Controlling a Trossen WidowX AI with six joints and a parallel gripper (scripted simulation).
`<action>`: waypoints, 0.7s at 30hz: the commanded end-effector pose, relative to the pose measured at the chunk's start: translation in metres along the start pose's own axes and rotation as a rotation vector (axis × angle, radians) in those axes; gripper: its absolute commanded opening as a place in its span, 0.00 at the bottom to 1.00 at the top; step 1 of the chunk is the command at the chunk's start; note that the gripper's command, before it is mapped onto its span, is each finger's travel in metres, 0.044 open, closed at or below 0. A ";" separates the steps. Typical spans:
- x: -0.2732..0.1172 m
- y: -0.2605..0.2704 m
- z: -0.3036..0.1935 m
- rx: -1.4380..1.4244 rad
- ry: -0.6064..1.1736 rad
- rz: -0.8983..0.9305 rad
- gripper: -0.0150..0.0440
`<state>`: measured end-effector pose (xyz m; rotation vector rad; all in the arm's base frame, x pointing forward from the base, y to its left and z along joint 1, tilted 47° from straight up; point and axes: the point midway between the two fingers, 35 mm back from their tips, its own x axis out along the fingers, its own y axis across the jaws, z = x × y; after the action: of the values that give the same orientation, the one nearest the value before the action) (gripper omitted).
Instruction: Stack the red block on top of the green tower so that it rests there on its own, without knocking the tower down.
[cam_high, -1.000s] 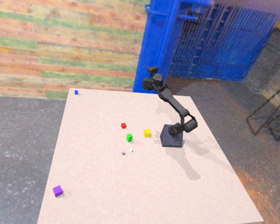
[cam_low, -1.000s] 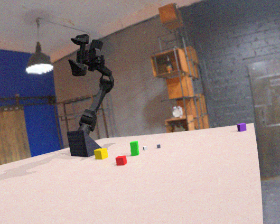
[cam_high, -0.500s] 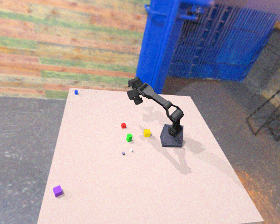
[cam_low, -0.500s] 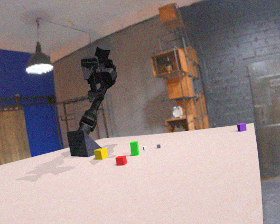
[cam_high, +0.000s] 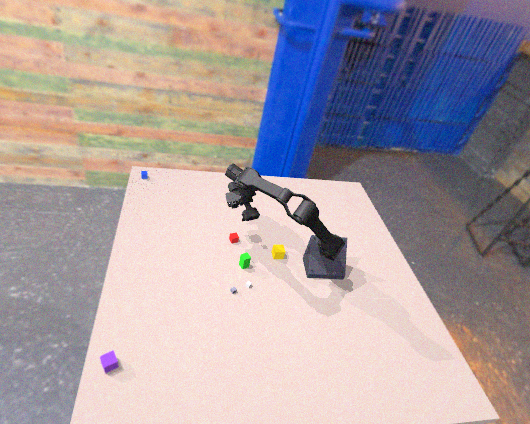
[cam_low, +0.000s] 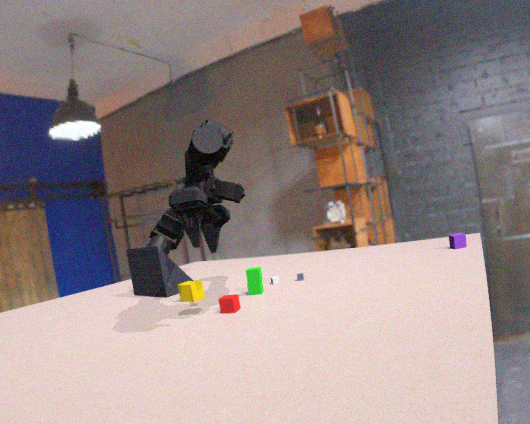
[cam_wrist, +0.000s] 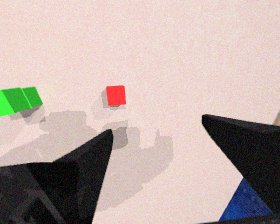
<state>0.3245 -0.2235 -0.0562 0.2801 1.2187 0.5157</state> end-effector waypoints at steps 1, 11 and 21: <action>0.020 0.017 0.009 0.069 0.005 0.131 1.00; 0.037 0.032 0.017 0.129 0.017 0.232 1.00; 0.079 0.044 0.019 0.129 0.016 0.233 1.00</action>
<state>0.3508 -0.1507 -0.0876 0.5246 1.2448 0.6441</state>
